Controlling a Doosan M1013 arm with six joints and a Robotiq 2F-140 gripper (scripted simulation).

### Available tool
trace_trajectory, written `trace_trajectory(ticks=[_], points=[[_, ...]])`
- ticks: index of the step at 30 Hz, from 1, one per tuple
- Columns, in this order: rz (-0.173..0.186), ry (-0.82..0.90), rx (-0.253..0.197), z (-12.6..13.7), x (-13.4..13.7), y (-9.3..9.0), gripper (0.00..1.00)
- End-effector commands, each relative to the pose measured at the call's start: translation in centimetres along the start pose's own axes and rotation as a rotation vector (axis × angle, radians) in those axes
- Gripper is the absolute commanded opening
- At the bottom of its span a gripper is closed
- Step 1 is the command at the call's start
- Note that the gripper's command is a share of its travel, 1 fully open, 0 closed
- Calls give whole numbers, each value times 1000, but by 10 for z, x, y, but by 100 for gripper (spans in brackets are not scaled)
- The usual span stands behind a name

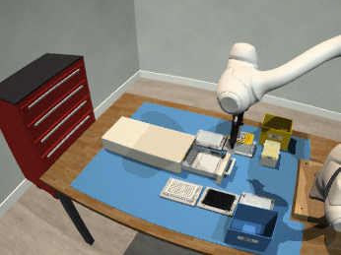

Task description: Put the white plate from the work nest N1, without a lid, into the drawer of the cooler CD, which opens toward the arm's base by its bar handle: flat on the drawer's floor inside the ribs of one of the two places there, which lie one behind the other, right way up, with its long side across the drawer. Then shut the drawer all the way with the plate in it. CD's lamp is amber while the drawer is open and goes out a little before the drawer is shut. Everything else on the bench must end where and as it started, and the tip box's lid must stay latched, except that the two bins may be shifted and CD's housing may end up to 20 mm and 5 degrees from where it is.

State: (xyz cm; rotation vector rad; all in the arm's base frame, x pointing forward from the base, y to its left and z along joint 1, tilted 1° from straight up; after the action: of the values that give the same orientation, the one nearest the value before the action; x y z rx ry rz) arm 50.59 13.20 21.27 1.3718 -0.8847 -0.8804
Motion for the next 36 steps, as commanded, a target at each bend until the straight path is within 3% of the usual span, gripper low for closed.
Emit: trace_trajectory(ticks=[1, 36], points=[[0, 0, 0, -10, -5, -3, 66], [0, 0, 0, -116, -56, -40, 66]])
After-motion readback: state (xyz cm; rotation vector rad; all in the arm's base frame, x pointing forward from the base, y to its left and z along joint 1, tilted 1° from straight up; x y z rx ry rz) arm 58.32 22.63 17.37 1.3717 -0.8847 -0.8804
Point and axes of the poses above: the point where the finger pads meet when closed, its own y axis back along the fingers, its own x axis across the jaws, z = x × y, the point moved 1 cm from there along y, back along the fingers, and after that the axes turned 14 degrees about y, right-handed, at the moved point
